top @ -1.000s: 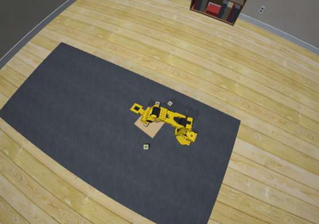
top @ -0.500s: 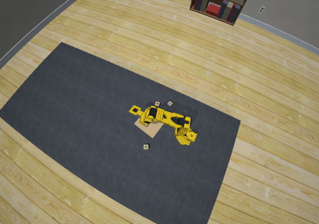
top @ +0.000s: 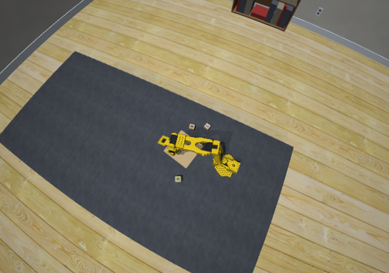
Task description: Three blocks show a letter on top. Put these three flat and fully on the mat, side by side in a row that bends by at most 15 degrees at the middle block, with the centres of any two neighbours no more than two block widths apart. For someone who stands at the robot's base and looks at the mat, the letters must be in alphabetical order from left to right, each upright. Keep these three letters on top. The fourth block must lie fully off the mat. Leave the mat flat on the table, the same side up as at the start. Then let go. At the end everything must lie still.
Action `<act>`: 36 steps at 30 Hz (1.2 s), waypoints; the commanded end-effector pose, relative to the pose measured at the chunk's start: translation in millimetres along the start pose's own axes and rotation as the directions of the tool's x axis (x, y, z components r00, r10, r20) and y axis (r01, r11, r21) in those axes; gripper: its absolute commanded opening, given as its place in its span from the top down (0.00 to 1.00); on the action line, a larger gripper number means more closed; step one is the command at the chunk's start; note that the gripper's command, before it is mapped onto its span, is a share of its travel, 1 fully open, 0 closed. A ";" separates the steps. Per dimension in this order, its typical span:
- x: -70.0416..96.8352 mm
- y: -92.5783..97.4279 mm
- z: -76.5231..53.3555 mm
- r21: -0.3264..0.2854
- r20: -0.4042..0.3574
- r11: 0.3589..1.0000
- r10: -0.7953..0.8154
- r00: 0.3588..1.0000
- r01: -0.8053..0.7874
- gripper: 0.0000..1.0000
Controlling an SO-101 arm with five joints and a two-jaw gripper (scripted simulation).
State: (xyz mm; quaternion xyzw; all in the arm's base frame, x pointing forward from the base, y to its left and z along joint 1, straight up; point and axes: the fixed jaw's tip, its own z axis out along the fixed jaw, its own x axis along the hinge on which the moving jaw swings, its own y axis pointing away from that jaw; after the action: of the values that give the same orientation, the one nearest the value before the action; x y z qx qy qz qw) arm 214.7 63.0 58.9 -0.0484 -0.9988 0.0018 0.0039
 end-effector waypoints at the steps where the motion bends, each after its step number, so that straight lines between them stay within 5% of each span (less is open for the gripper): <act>1: -4.4 3.1 -3.4 -0.010 0.024 1.000 -0.001 1.000 0.001 0.68; 25: -3.5 2.7 0.1 -0.004 0.008 1.000 -0.001 1.000 0.001 0.68; 26: -10.8 6.8 -16.2 -0.035 0.092 0.999 0.000 0.996 0.003 0.68; 36: -10.8 6.8 -16.2 -0.035 0.092 0.999 0.000 0.996 0.003 0.68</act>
State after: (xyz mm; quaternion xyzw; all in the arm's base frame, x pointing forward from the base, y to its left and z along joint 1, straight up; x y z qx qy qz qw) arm 216.4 64.5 54.6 -0.0478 -0.9988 0.0037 0.0101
